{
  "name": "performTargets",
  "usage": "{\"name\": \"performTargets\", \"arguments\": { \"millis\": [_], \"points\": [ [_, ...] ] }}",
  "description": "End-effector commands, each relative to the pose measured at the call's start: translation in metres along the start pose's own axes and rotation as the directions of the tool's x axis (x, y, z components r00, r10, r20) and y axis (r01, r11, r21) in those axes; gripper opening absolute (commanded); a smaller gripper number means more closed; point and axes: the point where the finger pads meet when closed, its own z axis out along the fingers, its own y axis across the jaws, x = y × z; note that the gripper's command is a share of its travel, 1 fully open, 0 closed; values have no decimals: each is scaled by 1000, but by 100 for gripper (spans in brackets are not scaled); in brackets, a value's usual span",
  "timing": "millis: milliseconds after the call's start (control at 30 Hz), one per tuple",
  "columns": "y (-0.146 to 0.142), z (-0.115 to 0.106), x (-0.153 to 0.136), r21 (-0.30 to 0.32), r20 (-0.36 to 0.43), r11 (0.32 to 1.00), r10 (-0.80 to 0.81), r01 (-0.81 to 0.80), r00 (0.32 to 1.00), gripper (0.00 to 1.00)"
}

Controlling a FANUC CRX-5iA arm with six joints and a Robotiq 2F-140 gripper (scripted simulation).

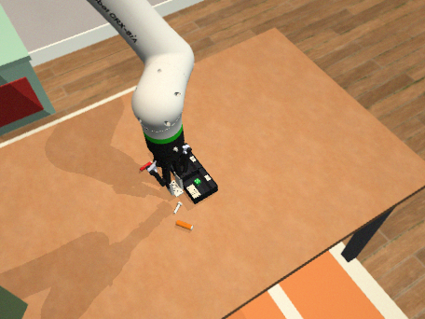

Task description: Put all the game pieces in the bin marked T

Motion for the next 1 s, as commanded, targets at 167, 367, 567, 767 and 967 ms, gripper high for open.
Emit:
{"name": "performTargets", "arguments": {
  "millis": [167, 367, 567, 767, 967],
  "points": [
    [-54, 0, 9, -14, -10, 999, 44, -45, 999, 13],
    [-68, 1, 11, -14, -10, 999, 44, -45, 999, 13],
    [-68, 1, 11, -14, -10, 999, 44, -45, 999, 13],
    [-67, 1, 11, -14, -10, 999, 44, -45, 999, 13],
    [-67, 7, 11, -14, -10, 999, 44, -45, 999, 13]
  ]
}}
